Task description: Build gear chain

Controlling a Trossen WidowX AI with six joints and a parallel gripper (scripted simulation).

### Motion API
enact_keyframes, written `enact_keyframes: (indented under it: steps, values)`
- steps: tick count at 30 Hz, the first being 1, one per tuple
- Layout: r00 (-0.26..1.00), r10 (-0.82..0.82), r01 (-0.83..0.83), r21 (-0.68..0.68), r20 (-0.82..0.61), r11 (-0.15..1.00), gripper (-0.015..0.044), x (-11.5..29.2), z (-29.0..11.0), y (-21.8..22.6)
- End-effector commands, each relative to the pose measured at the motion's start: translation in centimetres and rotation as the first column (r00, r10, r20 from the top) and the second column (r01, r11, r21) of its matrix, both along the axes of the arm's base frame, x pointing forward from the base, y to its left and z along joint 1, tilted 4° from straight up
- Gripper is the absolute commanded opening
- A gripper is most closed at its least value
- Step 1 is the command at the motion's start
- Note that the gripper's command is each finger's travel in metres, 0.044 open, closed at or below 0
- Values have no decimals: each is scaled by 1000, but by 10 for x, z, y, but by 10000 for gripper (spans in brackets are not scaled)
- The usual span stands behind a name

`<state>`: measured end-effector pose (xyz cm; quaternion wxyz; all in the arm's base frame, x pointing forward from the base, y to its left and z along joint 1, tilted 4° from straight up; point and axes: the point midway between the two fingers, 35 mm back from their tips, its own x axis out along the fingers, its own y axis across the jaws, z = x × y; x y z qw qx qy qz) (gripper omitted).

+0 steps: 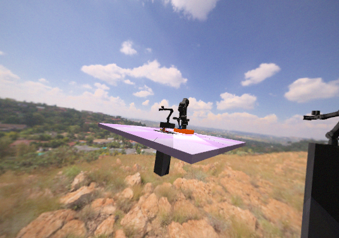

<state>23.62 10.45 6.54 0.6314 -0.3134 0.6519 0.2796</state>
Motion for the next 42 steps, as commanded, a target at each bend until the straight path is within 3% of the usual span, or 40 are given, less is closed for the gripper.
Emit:
enact_keyframes:
  steps: [1,28,42]
  values:
    - [1000,-4,4,7,10,1000,0,2,12,2]
    - [1000,-4,4,7,8,1000,0,-11,82,1]
    - [1000,-19,19,5,10,1000,0,1,79,-13]
